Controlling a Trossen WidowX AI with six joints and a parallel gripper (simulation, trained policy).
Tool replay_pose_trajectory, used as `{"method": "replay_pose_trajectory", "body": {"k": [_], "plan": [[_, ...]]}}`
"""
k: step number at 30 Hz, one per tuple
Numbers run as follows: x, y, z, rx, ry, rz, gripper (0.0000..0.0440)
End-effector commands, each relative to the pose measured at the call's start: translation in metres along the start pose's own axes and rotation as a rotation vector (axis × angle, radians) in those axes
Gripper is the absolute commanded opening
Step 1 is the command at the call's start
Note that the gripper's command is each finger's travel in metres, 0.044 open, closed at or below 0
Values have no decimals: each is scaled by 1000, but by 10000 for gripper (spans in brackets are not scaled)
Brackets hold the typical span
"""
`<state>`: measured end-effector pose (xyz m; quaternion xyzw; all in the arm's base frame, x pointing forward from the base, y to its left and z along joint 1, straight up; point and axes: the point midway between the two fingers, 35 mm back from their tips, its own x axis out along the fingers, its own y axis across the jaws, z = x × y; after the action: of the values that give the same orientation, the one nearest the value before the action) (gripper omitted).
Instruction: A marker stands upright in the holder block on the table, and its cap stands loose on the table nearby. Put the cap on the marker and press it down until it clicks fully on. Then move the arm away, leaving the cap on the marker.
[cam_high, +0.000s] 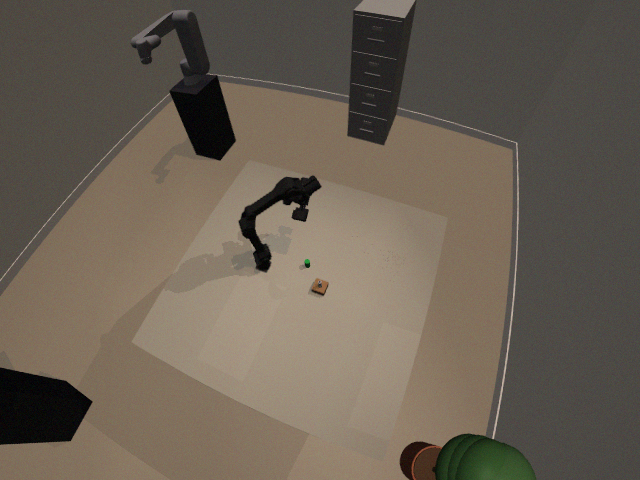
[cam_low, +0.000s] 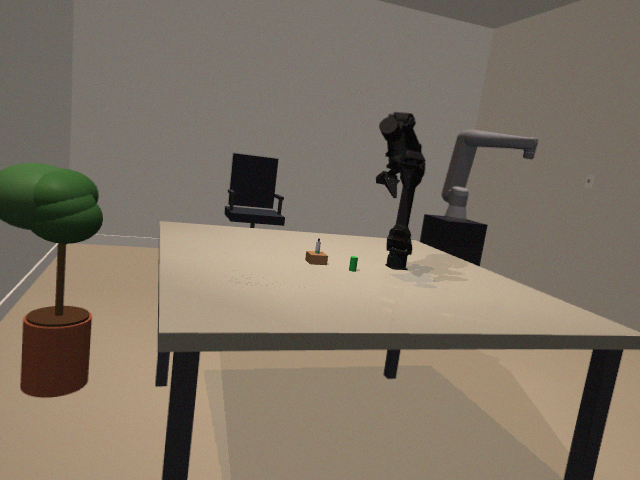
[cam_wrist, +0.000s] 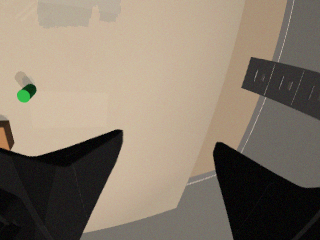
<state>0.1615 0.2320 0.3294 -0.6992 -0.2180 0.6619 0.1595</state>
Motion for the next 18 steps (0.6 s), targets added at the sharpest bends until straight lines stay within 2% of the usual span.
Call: {"method": "replay_pose_trajectory", "body": {"k": [1, 18], "plan": [[5, 8, -7, 11, -1, 26, 315], [14, 41, -38, 74, 23, 113, 315]]}}
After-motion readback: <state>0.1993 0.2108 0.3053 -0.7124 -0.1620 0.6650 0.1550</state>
